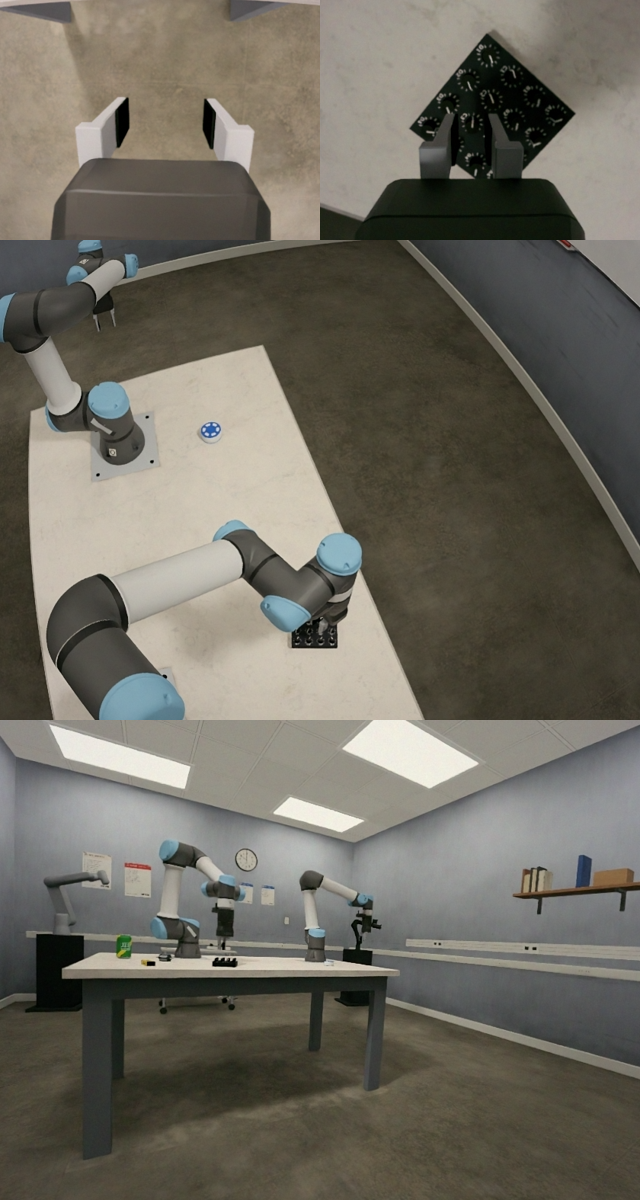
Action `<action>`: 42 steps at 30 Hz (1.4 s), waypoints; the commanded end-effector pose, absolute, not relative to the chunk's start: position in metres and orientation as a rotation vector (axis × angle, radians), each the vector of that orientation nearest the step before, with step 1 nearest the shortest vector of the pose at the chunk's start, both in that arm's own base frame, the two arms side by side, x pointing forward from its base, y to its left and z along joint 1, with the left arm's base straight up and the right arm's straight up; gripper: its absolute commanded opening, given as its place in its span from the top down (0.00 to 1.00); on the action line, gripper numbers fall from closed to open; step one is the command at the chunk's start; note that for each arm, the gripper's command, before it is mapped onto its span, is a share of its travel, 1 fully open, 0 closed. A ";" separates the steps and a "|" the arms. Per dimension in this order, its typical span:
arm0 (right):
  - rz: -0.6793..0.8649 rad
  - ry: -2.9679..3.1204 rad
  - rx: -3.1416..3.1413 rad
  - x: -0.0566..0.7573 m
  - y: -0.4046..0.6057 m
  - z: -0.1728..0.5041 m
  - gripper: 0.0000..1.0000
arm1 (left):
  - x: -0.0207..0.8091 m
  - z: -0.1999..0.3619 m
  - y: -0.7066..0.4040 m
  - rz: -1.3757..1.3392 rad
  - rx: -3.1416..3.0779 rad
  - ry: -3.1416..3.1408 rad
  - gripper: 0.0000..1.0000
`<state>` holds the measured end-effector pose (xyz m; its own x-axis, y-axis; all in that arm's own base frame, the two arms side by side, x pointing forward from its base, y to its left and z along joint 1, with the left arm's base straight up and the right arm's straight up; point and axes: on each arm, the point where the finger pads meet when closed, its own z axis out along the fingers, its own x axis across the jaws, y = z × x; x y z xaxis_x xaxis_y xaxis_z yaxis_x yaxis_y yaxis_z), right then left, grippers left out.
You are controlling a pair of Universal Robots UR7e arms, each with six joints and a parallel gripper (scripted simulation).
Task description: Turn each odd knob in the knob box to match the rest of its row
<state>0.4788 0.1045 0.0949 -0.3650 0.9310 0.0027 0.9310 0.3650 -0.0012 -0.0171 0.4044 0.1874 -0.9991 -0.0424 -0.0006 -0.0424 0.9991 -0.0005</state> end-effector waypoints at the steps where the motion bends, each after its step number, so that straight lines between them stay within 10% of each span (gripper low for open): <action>1: -0.008 -2.459 -1.959 0.481 0.105 0.100 0.54 | -0.019 0.187 0.404 0.000 -0.073 3.141 0.00; 42: -0.009 -1.618 -2.694 0.489 0.107 0.108 0.54 | -0.019 0.187 0.404 0.000 -0.073 3.141 0.00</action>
<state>0.4848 0.1073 0.1029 0.3575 0.9339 0.0011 0.9339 -0.3575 -0.0029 -0.0171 0.4044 0.1874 -0.9991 -0.0424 -0.0006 -0.0424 0.9991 -0.0005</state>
